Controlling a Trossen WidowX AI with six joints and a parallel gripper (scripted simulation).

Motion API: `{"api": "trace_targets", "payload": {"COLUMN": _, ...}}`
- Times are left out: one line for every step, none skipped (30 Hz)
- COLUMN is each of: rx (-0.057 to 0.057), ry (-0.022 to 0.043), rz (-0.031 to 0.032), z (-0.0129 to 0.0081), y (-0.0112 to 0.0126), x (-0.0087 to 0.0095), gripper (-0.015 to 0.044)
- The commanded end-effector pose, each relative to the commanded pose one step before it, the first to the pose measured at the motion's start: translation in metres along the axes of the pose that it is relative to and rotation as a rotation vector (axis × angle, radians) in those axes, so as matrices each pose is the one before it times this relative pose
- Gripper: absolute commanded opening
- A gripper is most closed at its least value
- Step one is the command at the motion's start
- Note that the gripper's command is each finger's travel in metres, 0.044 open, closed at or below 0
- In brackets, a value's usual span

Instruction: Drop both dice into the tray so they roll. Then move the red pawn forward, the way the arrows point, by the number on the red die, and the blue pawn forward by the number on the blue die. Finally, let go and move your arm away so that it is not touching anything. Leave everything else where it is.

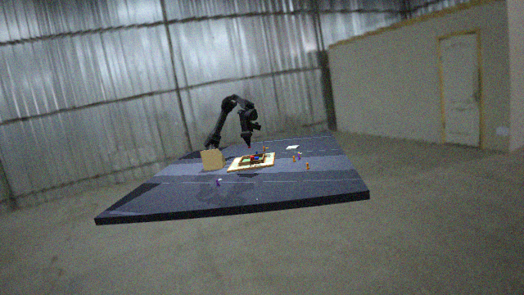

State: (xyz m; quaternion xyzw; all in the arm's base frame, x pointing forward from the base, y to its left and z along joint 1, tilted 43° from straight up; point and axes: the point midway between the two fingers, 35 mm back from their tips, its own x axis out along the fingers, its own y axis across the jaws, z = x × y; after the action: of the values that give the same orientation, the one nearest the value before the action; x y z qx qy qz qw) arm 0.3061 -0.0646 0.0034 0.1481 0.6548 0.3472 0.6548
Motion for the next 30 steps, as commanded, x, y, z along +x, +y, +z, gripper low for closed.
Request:
{"api": "trace_targets", "payload": {"rx": -0.0039, "ry": -0.00841, "rz": -0.00993, "z": 0.02449, "y": 0.01462, "x": 0.00665, "gripper": 0.0}}
{"api": "trace_targets", "payload": {"rx": -0.0004, "ry": 0.00002, "rz": -0.00071, "z": 0.00474, "y": 0.00376, "x": 0.00211, "gripper": 0.0}}
{"api": "trace_targets", "payload": {"rx": -0.0004, "ry": -0.00001, "rz": -0.00048, "z": 0.00468, "y": 0.00388, "x": 0.00216, "gripper": 0.0}}
{"api": "trace_targets", "payload": {"rx": -0.0005, "ry": -0.00003, "rz": -0.00024, "z": 0.00461, "y": 0.004, "x": 0.0022, "gripper": 0.0}}
{"api": "trace_targets", "payload": {"rx": -0.0005, "ry": -0.00004, "rz": 0.0, "z": 0.00454, "y": 0.00412, "x": 0.00224, "gripper": 0.0}}
{"api": "trace_targets", "payload": {"rx": -0.0006, "ry": -0.00004, "rz": 0.00024, "z": 0.00448, "y": 0.00424, "x": 0.00229, "gripper": 0.0}}
{"api": "trace_targets", "payload": {"rx": -0.0006, "ry": -0.00004, "rz": 0.00048, "z": 0.0044, "y": 0.00436, "x": 0.00233, "gripper": 0.0}}
{"api": "trace_targets", "payload": {"rx": -0.0002, "ry": -0.00102, "rz": 0.00106, "z": 0.00476, "y": 0.00449, "x": 0.00242, "gripper": 0.0}}
{"api": "trace_targets", "payload": {"rx": -0.0003, "ry": -0.00098, "rz": 0.00137, "z": 0.00471, "y": 0.00465, "x": 0.00249, "gripper": 0.0}}
{"api": "trace_targets", "payload": {"rx": -0.0003, "ry": -0.00093, "rz": 0.00166, "z": 0.00462, "y": 0.00478, "x": 0.00254, "gripper": 0.0}}
{"api": "trace_targets", "payload": {"rx": -0.0004, "ry": -0.00087, "rz": 0.00196, "z": 0.00452, "y": 0.00491, "x": 0.0026, "gripper": 0.0}}
{"api": "trace_targets", "payload": {"rx": -0.0004, "ry": -0.0008, "rz": 0.00225, "z": 0.00442, "y": 0.00504, "x": 0.00266, "gripper": 0.0}}
{"api": "trace_targets", "payload": {"rx": -0.0004, "ry": -0.00071, "rz": 0.00254, "z": 0.00432, "y": 0.00517, "x": 0.00271, "gripper": 0.0}}
{"api": "trace_targets", "payload": {"rx": -0.0005, "ry": -0.00062, "rz": 0.00283, "z": 0.00422, "y": 0.00529, "x": 0.00277, "gripper": 0.0}}
{"api": "trace_targets", "payload": {"rx": -0.0005, "ry": -0.00052, "rz": 0.00312, "z": 0.00411, "y": 0.00541, "x": 0.00283, "gripper": 0.0}}
{"api": "trace_targets", "payload": {"rx": -0.0006, "ry": -0.0004, "rz": 0.0034, "z": 0.004, "y": 0.00553, "x": 0.00288, "gripper": 0.0}}
{"api": "trace_targets", "payload": {"rx": -0.0006, "ry": -0.00028, "rz": 0.00368, "z": 0.00389, "y": 0.00564, "x": 0.00294, "gripper": 0.0}}
{"api": "trace_targets", "payload": {"rx": -0.0006, "ry": -0.00015, "rz": 0.00396, "z": 0.00377, "y": 0.00575, "x": 0.003, "gripper": 0.0}}
{"api": "trace_targets", "payload": {"rx": -0.0006, "ry": 0.0, "rz": 0.00423, "z": 0.00365, "y": 0.00586, "x": 0.00305, "gripper": 0.0}}
{"api": "trace_targets", "payload": {"rx": -0.0005, "ry": 0.00011, "rz": 0.00373, "z": 0.00295, "y": 0.00496, "x": 0.00259, "gripper": 0.0}}
{"api": "trace_targets", "payload": {"rx": -0.0003, "ry": 0.00012, "rz": 0.00232, "z": 0.00173, "y": 0.00301, "x": 0.00157, "gripper": 0.0}}
{"api": "trace_targets", "payload": {"rx": -0.0001, "ry": 0.00005, "rz": 0.00079, "z": 0.00057, "y": 0.00101, "x": 0.00053, "gripper": 0.0}}
{"api": "trace_targets", "payload": {"rx": 0.0, "ry": 0.0, "rz": 0.0, "z": 0.0, "y": 0.0, "x": 0.0, "gripper": 0.0}}
{"api": "trace_targets", "payload": {"rx": 0.0, "ry": 0.0, "rz": 0.0, "z": 0.0, "y": 0.0, "x": 0.0, "gripper": 0.0}}
{"api": "trace_targets", "payload": {"rx": 0.0, "ry": 0.0, "rz": 0.0, "z": 0.0, "y": 0.0, "x": 0.0, "gripper": 0.0}}
{"api": "trace_targets", "payload": {"rx": 0.0, "ry": 0.0, "rz": 0.0, "z": 0.0, "y": 0.0, "x": 0.0, "gripper": 0.0}}
{"api": "trace_targets", "payload": {"rx": 0.0, "ry": -0.00001, "rz": -0.00001, "z": 0.00005, "y": -0.00002, "x": 0.00096, "gripper": 0.0}}
{"api": "trace_targets", "payload": {"rx": 0.0, "ry": -0.00002, "rz": -0.00002, "z": 0.00009, "y": -0.00004, "x": 0.002, "gripper": 0.0}}
{"api": "trace_targets", "payload": {"rx": 0.0, "ry": -0.00003, "rz": 0.0, "z": 0.0001, "y": -0.00004, "x": 0.00269, "gripper": 0.0}}
{"api": "trace_targets", "payload": {"rx": 0.0, "ry": -0.00004, "rz": 0.00003, "z": 0.0001, "y": -0.00003, "x": 0.00351, "gripper": 0.0}}
